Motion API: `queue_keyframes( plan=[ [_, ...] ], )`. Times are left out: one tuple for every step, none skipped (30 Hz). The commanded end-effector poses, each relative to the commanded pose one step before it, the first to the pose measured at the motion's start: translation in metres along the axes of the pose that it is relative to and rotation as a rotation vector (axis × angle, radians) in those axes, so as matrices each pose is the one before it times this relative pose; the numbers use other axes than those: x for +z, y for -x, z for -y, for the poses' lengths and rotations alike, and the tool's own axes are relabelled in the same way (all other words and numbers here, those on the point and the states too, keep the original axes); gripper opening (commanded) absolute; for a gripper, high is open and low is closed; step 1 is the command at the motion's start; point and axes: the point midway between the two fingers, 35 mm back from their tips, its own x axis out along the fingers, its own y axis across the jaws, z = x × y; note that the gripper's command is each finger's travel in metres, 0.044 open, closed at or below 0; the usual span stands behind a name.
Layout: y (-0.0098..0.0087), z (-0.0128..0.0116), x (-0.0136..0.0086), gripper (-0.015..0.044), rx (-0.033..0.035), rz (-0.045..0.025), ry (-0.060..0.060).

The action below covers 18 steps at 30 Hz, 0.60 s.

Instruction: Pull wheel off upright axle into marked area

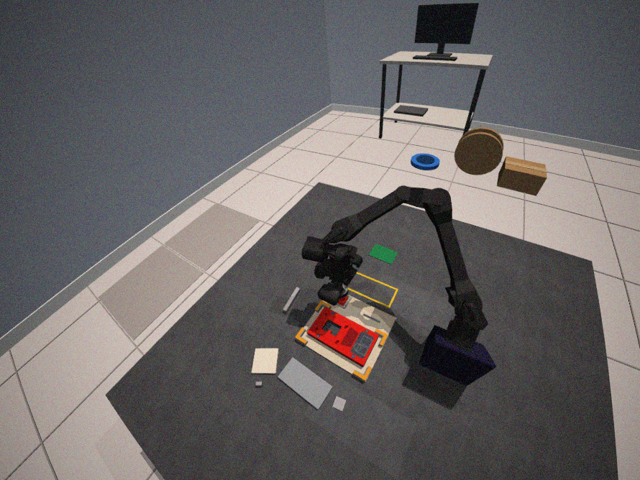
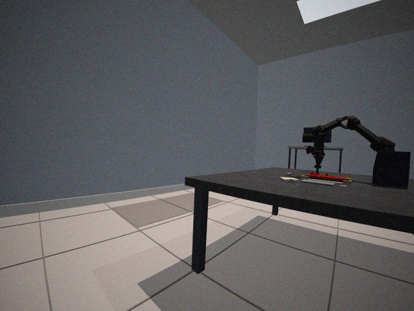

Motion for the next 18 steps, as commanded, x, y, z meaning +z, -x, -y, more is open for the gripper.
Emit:
queue_keyframes(
  plan=[
    [0.00447, 0.00090, 0.00174, 0.0000, 0.00349, 0.00804, -0.0089],
    [0.00033, 0.00000, -0.00002, 0.0000, -0.00004, 0.00007, 0.0001],
    [0.00033, 0.00000, -0.00002, 0.0000, -0.00004, 0.00007, 0.0001],
    [0.00033, 0.00000, -0.00002, 0.0000, -0.00005, 0.00007, 0.0001],
    [0.00033, 0.00000, -0.00002, 0.0000, -0.00005, 0.00007, 0.0001],
    [0.00033, 0.00000, -0.00002, 0.0000, -0.00005, 0.00007, 0.0001],
    [0.00033, 0.00000, -0.00002, 0.0000, -0.00005, 0.00007, 0.0001],
    [0.00028, 0.00000, -0.00002, 0.0000, -0.00004, 0.00006, 0.0001],
    [0.00017, 0.00000, -0.00001, 0.0000, -0.00002, 0.00003, 0.0001],
    [0.00113, -0.00007, 0.00000, 0.0000, 0.00014, 0.00001, 0.0000],
    [0.00200, -0.00012, -0.00001, 0.0000, 0.00023, 0.00001, 0.0000],
    [0.00299, -0.00016, -0.00006, 0.0000, 0.00031, 0.00001, 0.0000],
    [0.00417, -0.00018, -0.00020, 0.0000, 0.00036, -0.00001, 0.0000],
    [0.00447, -0.00014, -0.00040, 0.0000, 0.00030, -0.00003, 0.0000],
    [0.00496, -0.00011, -0.00069, 0.0000, 0.00022, -0.00006, 0.0001],
    [0.00558, -0.00014, -0.00109, 0.0000, 0.00012, -0.00009, 0.0001],
    [0.00509, -0.00027, -0.00139, 0.0000, -0.00001, -0.00011, 0.0001],
    [0.00319, -0.00051, -0.00138, 0.0000, -0.00006, -0.00009, 0.0000]
  ],
)
